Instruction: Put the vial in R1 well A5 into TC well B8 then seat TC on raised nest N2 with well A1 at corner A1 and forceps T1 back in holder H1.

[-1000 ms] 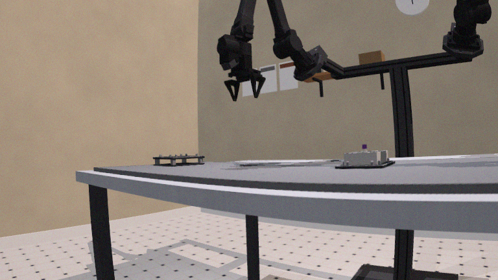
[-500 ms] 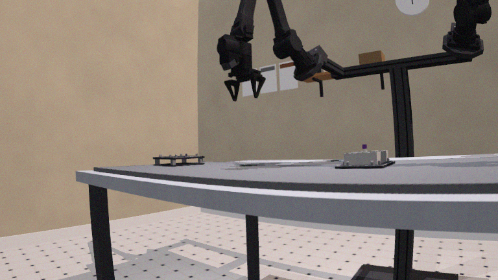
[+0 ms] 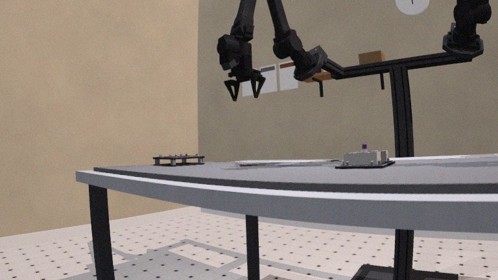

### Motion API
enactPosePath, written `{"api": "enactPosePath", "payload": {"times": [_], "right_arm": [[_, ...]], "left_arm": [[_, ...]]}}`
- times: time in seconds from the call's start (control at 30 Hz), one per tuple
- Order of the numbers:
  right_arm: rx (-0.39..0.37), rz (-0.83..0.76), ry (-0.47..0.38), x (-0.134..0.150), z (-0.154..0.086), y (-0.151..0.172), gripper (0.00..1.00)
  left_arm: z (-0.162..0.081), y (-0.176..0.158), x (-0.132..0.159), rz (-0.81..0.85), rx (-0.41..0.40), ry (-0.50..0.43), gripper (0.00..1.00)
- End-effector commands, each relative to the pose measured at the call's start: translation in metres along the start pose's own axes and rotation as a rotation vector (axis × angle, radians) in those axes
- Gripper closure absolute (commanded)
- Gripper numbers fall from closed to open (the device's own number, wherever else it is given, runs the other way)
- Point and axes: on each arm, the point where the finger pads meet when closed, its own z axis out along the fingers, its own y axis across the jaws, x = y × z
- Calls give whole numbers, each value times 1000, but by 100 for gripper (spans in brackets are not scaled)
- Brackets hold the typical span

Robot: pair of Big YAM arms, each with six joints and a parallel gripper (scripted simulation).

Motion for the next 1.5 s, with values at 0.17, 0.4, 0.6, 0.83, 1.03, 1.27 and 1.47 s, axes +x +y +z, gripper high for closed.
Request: {"api": "enactPosePath", "payload": {"times": [0.17,0.4,0.6,0.83,1.03,1.27,1.47], "right_arm": [[1,-13,-17,-8,-3,-1,0],[1,-13,-17,-8,-3,-1,0],[1,-13,-17,-8,-3,-1,0],[1,-13,-17,-8,-3,-1,0],[1,-13,-17,-8,-3,-1,0],[1,-13,-17,-8,-3,-1,0],[1,-13,-17,-8,-3,-1,0]], "left_arm": [[7,2,-9,-4,-5,-14,93],[-1,3,-7,1,-8,-13,93],[-1,3,-7,1,-8,-13,93],[-1,3,-7,1,-8,-13,88],[-1,3,-7,1,-8,-13,81],[-1,3,-7,1,-8,-13,77],[-9,3,-10,-4,-11,-17,77]]}}
